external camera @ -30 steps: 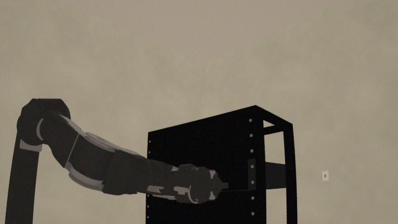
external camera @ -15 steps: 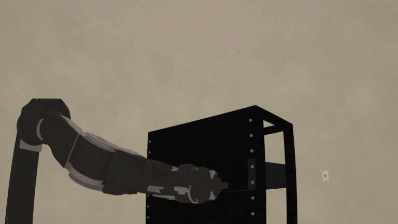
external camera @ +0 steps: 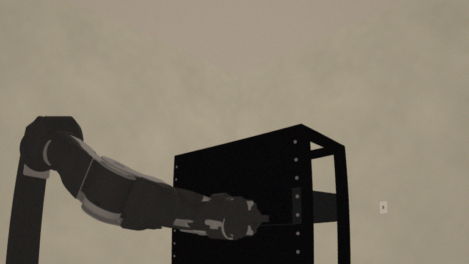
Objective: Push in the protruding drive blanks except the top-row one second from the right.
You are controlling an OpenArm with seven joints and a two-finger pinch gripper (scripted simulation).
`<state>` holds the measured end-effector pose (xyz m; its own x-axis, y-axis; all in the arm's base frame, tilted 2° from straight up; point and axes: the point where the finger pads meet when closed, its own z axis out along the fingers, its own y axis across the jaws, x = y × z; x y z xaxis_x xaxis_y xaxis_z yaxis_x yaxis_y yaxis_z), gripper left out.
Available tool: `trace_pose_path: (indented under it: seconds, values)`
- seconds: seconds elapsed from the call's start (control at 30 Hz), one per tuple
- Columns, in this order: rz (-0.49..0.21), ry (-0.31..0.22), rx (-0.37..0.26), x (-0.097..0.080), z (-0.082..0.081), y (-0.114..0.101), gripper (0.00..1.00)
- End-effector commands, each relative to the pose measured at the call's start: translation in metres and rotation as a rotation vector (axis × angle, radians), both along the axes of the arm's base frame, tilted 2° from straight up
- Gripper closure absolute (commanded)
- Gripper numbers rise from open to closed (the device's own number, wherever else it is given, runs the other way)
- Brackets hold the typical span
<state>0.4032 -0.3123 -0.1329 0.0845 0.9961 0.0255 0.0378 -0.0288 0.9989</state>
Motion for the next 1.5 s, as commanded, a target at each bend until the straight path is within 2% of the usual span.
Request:
trace_pose_path:
  seconds: [0.0,0.3,0.53,0.87,1.1,1.47]
  values:
    - [0.002,0.000,-0.001,0.001,0.001,0.000,1.00]
    - [0.001,0.001,-0.001,0.001,0.001,0.000,1.00]
    - [0.000,0.002,-0.001,0.010,0.000,-0.001,1.00]
    - [0.002,0.001,-0.001,0.011,0.000,-0.001,1.00]
    - [0.001,0.003,0.000,0.021,-0.001,-0.001,1.00]
    - [0.001,0.003,0.000,0.021,-0.001,-0.001,1.00]
